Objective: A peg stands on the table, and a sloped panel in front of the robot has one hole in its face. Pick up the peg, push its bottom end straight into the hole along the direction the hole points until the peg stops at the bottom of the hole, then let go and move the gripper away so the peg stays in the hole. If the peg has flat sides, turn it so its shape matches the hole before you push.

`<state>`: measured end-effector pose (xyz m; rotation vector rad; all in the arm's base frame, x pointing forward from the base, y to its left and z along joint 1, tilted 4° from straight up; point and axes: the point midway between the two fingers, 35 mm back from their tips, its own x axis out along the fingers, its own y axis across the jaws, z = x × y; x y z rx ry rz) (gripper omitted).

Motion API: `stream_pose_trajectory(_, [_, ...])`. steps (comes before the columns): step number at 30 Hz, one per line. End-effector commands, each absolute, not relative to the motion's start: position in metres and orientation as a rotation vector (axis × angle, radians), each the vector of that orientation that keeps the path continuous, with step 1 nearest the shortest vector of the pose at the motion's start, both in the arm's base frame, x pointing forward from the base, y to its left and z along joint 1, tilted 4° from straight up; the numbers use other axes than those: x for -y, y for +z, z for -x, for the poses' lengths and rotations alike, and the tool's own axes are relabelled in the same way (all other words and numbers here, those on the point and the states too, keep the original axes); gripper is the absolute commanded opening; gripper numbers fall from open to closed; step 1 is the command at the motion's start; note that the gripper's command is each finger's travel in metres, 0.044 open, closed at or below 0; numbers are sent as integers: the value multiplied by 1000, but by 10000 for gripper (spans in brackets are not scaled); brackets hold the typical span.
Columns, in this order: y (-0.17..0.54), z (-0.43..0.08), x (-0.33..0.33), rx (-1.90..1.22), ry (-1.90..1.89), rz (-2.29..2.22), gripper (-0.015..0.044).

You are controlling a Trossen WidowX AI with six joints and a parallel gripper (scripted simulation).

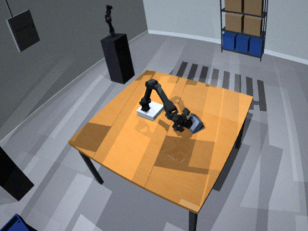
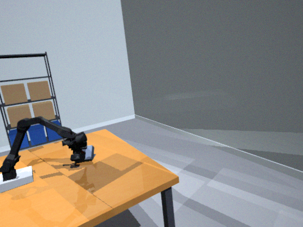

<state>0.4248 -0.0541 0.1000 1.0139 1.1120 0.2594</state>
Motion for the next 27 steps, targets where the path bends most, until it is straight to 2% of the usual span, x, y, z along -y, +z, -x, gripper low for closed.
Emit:
stream_pose_trajectory(1, [97,-426,52,-1116,253,-1015,0])
stream_pose_trajectory(27, [86,-434,41,-1115,254,-1016,0])
